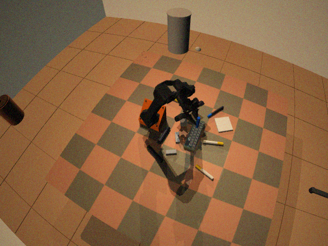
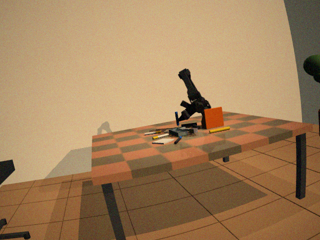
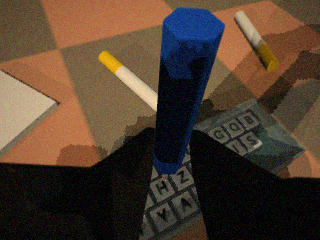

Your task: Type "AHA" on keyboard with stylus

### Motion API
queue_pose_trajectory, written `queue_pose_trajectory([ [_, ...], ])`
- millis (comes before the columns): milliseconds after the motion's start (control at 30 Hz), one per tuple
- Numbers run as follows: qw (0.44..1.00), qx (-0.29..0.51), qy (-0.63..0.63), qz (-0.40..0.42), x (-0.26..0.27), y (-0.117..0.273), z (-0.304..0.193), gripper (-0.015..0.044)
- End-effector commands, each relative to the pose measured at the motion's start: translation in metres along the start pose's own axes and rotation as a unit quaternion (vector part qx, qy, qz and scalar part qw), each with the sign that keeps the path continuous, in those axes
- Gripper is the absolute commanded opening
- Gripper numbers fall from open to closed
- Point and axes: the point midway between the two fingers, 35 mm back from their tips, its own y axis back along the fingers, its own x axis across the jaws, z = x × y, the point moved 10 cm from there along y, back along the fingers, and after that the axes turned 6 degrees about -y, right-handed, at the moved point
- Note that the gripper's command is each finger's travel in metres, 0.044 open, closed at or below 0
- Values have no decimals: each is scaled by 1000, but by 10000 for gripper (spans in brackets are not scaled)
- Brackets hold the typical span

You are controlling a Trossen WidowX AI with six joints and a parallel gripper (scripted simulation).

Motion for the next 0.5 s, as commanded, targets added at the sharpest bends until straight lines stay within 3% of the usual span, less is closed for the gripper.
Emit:
queue_pose_trajectory([
  [0, 1000, -3, 6, 1, 0, -1, -3, 0],
  [100, 1000, -3, 6, 1, 0, -1, -4, 79],
  [467, 1000, -2, 6, 2, 0, -5, -9, 81],
])
